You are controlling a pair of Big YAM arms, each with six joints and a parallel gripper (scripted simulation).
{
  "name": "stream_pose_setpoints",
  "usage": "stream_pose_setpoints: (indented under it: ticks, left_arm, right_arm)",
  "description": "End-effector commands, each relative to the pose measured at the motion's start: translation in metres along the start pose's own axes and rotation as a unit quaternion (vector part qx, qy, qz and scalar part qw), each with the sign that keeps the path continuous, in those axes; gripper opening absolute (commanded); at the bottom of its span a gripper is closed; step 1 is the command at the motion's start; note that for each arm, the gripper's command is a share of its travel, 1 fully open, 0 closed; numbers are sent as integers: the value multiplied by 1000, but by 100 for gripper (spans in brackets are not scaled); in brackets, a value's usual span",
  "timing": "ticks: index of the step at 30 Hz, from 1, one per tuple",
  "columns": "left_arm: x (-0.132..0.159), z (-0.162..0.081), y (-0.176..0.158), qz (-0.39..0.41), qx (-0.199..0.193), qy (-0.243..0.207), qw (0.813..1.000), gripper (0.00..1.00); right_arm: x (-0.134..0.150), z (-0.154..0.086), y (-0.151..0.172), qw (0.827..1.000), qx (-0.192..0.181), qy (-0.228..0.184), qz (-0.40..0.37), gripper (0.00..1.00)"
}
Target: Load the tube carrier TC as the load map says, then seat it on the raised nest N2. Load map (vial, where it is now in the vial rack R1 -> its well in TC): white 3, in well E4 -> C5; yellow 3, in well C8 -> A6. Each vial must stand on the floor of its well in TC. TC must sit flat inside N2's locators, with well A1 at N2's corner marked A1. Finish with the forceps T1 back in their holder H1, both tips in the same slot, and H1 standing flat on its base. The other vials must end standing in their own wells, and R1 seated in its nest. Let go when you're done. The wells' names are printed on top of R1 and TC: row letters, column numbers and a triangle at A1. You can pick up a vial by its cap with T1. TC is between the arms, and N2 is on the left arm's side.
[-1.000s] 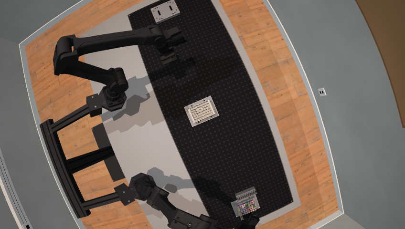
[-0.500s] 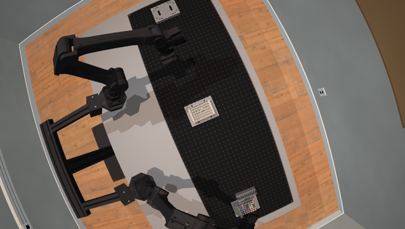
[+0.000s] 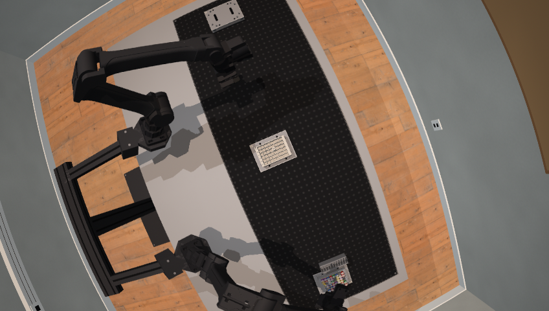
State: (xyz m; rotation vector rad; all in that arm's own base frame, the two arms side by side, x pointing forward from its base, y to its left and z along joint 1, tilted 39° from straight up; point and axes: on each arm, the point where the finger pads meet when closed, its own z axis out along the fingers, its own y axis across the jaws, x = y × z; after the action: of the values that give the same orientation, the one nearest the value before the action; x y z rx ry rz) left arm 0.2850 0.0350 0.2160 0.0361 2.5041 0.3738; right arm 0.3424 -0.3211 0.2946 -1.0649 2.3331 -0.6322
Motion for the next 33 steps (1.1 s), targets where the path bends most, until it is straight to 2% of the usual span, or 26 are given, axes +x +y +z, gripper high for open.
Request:
stream_pose_setpoints:
  ticks: [1, 2, 14, 17, 19, 33]
  left_arm:
    - [-12, -8, 2, 3, 1, -14, 1000, 100]
    - [-12, -8, 2, 3, 1, -14, 1000, 100]
    - [-12, -8, 2, 3, 1, -14, 1000, 100]
    - [-12, -8, 2, 3, 1, -14, 1000, 100]
    - [-12, -8, 2, 3, 1, -14, 1000, 100]
    - [-12, -8, 2, 3, 1, -14, 1000, 100]
  right_arm:
    - [-6, -3, -4, 1000, 12, 1, 1, 9]
    - [-9, -8, -4, 1000, 18, 1, -2, 9]
    - [-23, -4, 10, 1000, 16, 0, 0, 9]
    - [-18, 2, 13, 1000, 10, 3, 6, 9]
    - [-28, -6, 12, 1000, 20, 0, -1, 9]
    - [-42, -3, 27, 1000, 17, 0, 0, 9]
